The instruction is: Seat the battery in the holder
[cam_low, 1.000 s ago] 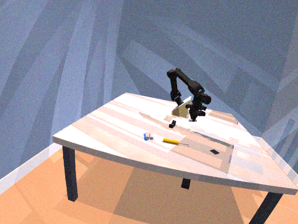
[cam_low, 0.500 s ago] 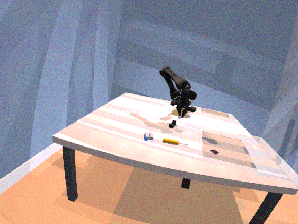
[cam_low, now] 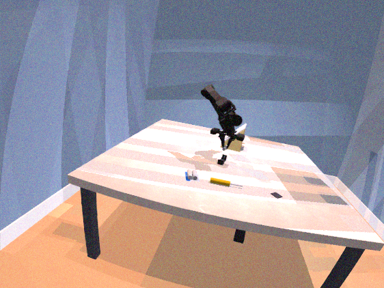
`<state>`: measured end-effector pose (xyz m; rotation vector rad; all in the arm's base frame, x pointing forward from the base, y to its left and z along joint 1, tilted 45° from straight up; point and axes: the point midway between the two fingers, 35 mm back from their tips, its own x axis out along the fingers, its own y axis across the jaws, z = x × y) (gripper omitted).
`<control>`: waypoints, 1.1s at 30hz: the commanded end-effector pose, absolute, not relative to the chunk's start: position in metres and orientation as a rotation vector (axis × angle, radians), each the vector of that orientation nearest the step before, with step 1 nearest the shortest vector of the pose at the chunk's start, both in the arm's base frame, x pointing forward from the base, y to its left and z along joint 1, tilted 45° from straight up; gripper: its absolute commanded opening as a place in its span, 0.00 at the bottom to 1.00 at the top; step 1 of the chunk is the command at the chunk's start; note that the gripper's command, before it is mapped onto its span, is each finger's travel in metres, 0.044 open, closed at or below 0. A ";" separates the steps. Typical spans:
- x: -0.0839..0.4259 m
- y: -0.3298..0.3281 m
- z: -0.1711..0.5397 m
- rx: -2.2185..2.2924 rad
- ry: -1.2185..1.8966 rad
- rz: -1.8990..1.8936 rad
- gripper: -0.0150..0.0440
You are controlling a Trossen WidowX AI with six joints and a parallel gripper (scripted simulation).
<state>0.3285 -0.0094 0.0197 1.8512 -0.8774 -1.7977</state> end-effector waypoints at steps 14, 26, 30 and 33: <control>0.321 -0.038 -0.008 1.642 -0.978 -2.060 0.35; 0.324 -0.041 -0.010 1.592 -0.998 -2.117 0.35; 0.325 -0.042 -0.011 1.570 -1.007 -2.141 0.35; 0.325 -0.043 -0.012 1.554 -1.013 -2.158 0.35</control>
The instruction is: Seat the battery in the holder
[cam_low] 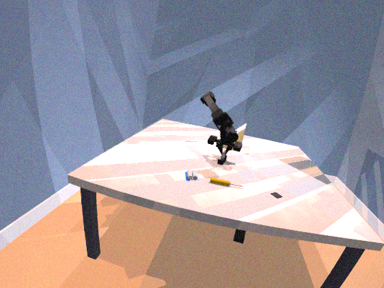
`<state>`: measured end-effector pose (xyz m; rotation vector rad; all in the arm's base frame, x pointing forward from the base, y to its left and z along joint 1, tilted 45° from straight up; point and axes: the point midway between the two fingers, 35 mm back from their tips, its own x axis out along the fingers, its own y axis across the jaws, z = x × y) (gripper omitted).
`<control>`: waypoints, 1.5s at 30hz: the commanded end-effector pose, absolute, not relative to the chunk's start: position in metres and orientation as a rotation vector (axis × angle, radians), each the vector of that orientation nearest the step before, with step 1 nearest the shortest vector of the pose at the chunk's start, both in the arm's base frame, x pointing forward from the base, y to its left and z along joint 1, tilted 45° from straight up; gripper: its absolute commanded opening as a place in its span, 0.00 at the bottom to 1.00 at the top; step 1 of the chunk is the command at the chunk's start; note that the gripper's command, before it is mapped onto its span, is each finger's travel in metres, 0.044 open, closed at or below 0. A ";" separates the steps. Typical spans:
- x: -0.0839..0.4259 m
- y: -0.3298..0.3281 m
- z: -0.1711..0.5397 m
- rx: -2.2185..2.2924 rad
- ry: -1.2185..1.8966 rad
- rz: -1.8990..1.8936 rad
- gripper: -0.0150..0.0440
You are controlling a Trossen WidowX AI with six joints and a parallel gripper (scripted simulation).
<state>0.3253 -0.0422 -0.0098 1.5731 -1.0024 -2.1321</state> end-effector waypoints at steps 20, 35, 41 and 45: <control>0.329 -0.049 -0.017 1.438 -1.054 -2.274 0.35; 0.333 -0.053 -0.019 1.398 -1.069 -2.310 0.35; 0.337 -0.053 -0.019 1.398 -1.069 -2.310 0.35; 0.339 -0.054 -0.019 1.398 -1.070 -2.310 0.35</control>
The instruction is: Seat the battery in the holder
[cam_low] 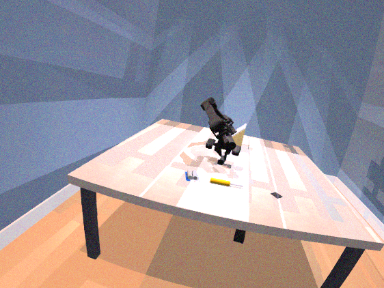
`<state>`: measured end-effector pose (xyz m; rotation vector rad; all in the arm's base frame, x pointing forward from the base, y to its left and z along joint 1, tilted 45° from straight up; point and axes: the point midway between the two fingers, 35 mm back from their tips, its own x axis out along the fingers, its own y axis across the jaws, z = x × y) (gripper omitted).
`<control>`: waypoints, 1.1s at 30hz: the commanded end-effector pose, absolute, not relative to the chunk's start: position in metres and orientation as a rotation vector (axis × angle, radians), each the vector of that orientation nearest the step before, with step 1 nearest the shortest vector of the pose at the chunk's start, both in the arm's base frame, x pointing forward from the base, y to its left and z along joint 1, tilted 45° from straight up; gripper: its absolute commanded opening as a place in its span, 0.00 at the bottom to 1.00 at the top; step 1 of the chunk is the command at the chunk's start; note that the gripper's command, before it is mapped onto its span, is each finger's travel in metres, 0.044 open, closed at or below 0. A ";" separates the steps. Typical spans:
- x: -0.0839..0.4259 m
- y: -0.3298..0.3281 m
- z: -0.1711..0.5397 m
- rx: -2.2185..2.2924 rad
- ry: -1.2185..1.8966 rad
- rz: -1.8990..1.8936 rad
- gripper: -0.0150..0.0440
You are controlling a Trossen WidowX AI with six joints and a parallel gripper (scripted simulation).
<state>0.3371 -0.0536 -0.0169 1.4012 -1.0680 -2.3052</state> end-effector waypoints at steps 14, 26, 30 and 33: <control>0.346 -0.055 -0.019 1.397 -1.070 -2.311 0.35; 0.349 -0.056 -0.020 1.420 -1.060 -2.293 0.35; 0.349 -0.056 -0.021 1.439 -1.051 -2.278 0.35; 0.349 -0.056 -0.021 1.453 -1.045 -2.266 0.35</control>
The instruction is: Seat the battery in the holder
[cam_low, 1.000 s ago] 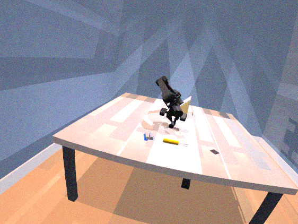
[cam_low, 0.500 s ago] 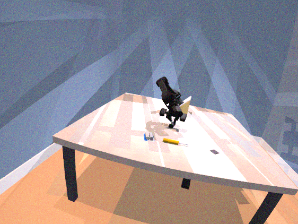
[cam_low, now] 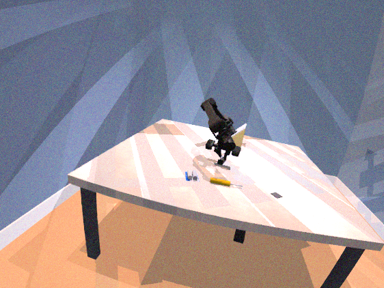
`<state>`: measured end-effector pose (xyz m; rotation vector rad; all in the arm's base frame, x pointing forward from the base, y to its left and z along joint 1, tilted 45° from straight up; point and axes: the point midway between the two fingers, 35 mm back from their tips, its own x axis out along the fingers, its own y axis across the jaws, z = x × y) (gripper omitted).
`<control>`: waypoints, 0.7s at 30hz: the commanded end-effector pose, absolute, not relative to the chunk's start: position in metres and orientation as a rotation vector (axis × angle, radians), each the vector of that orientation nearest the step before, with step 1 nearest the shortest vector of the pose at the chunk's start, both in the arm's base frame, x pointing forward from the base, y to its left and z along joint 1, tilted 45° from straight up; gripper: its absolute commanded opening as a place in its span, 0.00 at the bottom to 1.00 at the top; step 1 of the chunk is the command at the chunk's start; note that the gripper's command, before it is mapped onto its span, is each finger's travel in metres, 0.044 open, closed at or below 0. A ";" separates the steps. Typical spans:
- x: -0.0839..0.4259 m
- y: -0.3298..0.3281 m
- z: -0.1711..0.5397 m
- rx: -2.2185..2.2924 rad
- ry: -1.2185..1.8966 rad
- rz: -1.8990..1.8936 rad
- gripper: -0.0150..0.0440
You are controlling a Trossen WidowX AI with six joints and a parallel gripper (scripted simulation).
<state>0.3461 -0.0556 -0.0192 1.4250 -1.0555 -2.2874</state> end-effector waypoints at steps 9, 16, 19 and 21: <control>0.349 -0.056 -0.023 1.493 -1.026 -2.231 0.35; 0.348 -0.057 -0.024 1.523 -1.012 -2.204 0.35; 0.348 -0.057 -0.025 1.536 -1.006 -2.192 0.35; 0.348 -0.057 -0.025 1.544 -1.002 -2.184 0.35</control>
